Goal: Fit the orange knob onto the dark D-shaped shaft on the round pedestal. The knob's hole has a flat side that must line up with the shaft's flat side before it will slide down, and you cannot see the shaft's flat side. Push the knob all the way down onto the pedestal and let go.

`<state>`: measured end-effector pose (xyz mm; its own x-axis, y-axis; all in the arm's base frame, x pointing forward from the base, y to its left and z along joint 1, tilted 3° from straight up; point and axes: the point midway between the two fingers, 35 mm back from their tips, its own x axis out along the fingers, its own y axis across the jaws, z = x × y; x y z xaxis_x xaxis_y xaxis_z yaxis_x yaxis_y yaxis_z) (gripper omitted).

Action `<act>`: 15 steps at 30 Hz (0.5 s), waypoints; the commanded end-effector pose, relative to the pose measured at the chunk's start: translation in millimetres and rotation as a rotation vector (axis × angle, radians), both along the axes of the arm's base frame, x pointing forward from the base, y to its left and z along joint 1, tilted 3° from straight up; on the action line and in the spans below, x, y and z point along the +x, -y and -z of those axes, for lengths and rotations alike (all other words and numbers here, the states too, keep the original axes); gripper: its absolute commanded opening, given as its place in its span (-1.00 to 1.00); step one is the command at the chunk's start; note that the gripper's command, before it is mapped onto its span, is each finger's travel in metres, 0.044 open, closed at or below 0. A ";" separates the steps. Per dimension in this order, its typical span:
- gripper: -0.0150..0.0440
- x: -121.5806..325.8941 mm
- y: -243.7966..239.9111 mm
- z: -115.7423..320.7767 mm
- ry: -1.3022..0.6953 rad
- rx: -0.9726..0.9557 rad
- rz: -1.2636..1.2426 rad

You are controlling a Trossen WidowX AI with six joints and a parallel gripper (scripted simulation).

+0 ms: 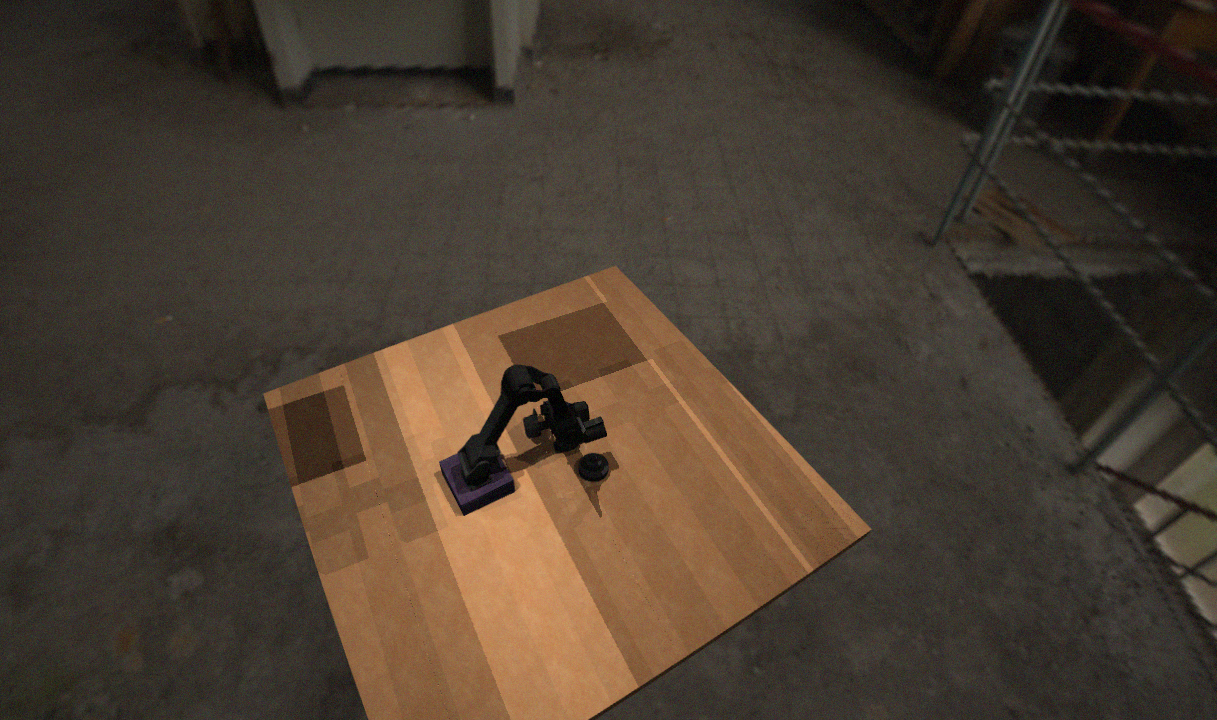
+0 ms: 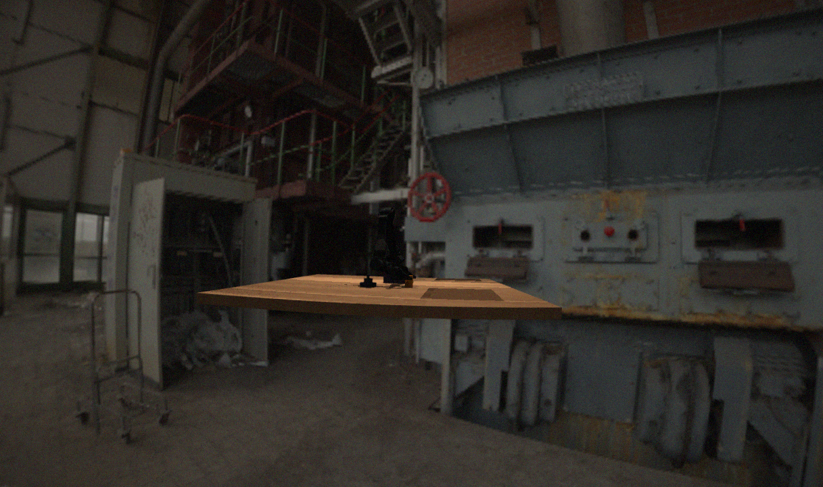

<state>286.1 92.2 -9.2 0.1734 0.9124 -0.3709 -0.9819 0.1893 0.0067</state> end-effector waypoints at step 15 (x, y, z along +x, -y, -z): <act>1.00 1.9 -4.2 -79.6 -0.007 -0.013 -0.003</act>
